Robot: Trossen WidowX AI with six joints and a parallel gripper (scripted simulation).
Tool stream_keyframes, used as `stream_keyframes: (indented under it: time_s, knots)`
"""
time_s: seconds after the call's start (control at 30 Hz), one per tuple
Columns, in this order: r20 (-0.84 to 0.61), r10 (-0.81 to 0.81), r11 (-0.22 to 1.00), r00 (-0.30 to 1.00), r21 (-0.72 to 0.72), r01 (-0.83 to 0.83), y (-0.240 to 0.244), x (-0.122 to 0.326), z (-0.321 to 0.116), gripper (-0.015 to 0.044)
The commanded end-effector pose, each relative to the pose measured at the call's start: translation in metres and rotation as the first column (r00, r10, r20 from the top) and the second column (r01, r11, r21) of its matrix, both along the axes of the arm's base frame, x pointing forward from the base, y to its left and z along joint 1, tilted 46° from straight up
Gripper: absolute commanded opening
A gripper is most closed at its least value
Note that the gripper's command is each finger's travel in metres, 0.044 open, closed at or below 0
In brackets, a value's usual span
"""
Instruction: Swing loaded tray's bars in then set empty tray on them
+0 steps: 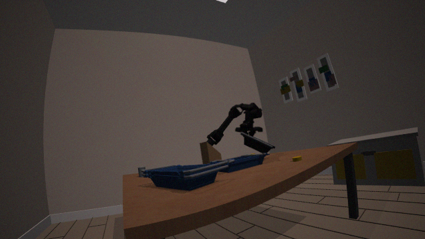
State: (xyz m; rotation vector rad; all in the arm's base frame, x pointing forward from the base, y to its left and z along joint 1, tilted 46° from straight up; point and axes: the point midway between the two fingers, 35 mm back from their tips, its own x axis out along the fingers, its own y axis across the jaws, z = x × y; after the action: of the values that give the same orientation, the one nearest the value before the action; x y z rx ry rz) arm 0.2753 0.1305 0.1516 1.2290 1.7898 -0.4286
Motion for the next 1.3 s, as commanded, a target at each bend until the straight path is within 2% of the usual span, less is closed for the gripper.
stream_keyframes:
  time_s: [0.0,0.67,1.27]
  knots:
    - [-0.042,-0.072,0.997,0.997,-0.015,0.071,-0.021,0.012,-0.012,0.0]
    - [-0.163,-0.234,0.968,0.958,0.055,0.246,-0.085,0.042,-0.051,0.0]
    - [-0.248,-0.355,0.912,0.902,0.12,0.392,-0.14,0.051,-0.082,0.0]
